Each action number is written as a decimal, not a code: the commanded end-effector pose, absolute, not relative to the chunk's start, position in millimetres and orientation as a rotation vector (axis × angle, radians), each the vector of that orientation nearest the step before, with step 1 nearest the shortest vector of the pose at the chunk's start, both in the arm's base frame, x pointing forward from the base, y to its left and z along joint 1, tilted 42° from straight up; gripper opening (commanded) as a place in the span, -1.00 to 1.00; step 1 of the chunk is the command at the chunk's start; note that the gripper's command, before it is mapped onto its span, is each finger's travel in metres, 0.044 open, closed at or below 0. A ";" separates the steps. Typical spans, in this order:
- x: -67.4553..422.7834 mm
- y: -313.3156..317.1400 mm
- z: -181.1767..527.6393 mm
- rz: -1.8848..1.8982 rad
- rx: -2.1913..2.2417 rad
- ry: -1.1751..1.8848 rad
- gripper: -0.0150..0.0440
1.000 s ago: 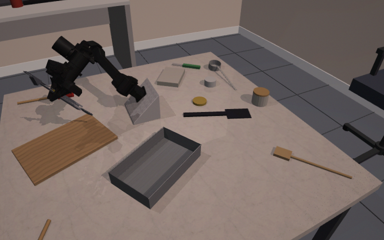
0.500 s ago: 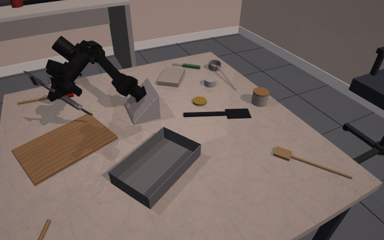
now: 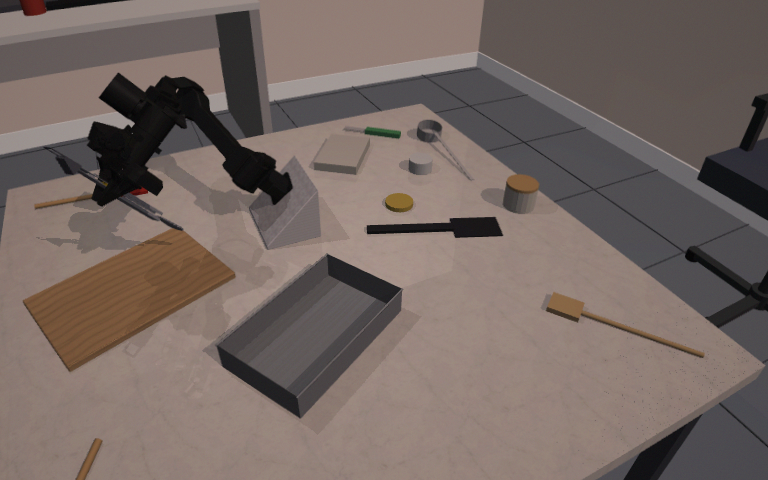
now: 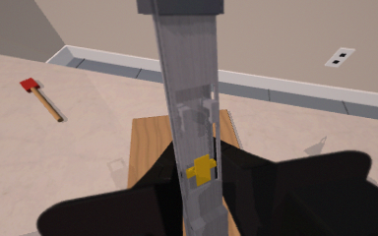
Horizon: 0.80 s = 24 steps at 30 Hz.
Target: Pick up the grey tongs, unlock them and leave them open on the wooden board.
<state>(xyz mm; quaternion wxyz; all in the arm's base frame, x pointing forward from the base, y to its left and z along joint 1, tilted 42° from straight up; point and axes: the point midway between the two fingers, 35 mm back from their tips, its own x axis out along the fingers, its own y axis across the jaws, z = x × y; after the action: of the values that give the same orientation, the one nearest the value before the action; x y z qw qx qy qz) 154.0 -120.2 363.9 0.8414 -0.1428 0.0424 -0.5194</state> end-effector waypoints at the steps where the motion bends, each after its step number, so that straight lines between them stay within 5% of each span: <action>1: 161.5 -121.8 373.5 -1.080 -0.294 0.096 -1.00; 24: 190.9 -142.9 379.0 -1.031 -0.232 0.337 -1.00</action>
<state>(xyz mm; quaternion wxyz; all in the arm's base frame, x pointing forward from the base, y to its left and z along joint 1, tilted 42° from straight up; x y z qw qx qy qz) 188.6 -139.9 376.0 0.8490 -0.1241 0.1471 -0.4922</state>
